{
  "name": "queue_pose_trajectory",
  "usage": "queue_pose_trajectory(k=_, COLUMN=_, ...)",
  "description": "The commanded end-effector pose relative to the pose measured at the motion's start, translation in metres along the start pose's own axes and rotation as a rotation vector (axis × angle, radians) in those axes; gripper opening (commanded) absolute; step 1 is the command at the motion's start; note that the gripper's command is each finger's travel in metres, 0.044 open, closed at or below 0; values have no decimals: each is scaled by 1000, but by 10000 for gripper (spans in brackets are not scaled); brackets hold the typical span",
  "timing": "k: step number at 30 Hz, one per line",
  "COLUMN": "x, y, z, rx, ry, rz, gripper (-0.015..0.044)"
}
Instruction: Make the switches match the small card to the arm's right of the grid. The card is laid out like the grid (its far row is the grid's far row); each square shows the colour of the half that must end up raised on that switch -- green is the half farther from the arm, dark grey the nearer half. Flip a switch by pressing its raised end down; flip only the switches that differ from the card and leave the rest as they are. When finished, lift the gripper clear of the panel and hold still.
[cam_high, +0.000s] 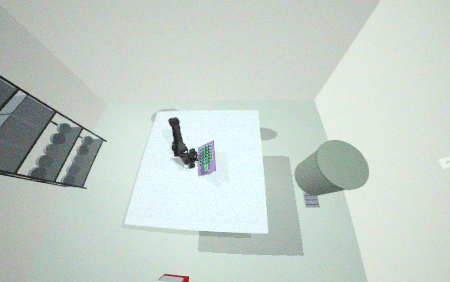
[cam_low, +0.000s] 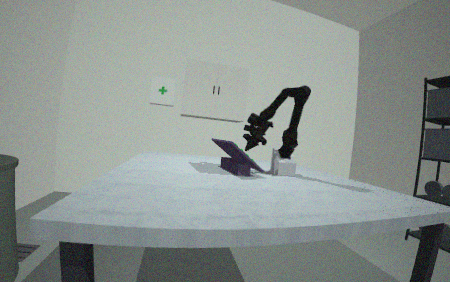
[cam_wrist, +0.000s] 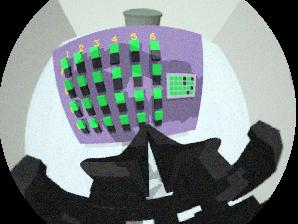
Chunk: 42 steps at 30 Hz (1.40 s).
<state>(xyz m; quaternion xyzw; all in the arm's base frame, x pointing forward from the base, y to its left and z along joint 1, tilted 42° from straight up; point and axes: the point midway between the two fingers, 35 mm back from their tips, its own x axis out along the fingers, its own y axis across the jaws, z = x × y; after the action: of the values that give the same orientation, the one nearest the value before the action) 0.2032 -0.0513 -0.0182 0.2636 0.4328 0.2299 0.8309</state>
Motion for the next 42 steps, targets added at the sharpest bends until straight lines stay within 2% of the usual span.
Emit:
queue_pose_trajectory(k=1, x=12, y=4, z=-3, rx=13, ry=10, rz=11, gripper=0)
queue_pose_trajectory(k=22, x=36, y=4, z=-2, rx=13, ry=8, rz=13, gripper=0)
queue_pose_trajectory(k=42, x=37, y=4, z=-2, rx=13, ry=8, rz=13, gripper=0)
